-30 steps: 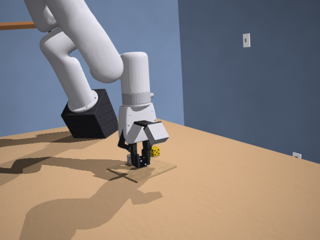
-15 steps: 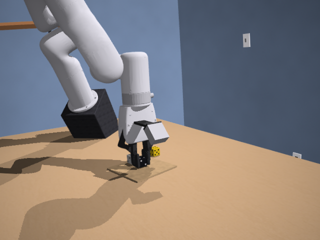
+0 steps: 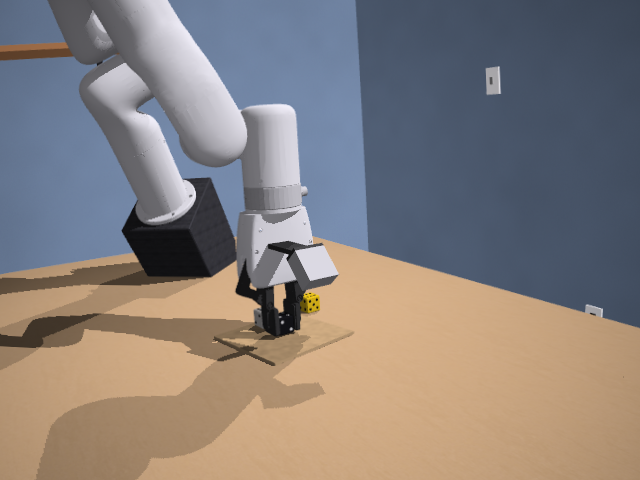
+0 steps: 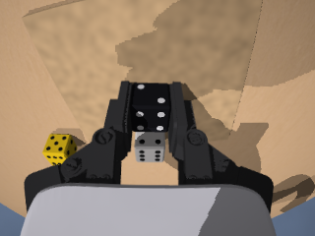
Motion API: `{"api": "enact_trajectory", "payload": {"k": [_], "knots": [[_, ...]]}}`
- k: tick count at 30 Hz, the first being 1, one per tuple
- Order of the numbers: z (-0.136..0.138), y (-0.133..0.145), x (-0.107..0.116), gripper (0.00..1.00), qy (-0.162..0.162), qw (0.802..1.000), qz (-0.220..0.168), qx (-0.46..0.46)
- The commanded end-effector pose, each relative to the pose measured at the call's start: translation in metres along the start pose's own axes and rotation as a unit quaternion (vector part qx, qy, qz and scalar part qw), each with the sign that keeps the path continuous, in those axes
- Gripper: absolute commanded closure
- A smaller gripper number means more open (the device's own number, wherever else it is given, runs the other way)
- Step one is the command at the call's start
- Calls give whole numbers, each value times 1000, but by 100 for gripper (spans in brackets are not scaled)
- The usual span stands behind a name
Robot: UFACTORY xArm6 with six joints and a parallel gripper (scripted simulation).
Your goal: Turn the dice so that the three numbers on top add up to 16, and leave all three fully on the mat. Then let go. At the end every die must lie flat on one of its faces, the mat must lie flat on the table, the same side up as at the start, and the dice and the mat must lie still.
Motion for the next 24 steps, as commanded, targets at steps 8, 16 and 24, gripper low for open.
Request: {"api": "enact_trajectory", "payload": {"k": [8, 16, 24], "knots": [[0, -1, -1, 79, 0, 1000, 1, 0], [0, -1, -2, 79, 0, 1000, 1, 0], [0, -1, -2, 79, 0, 1000, 1, 0]]}}
Point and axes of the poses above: the point where the finger pads meet when closed, its own x axis back along the fingers, its own z axis across the jaws, y = z × x, the point moved 2 cm from there along x, back along the fingers, and after that the axes turned 3 degrees about -x, right-handed, at the moved point
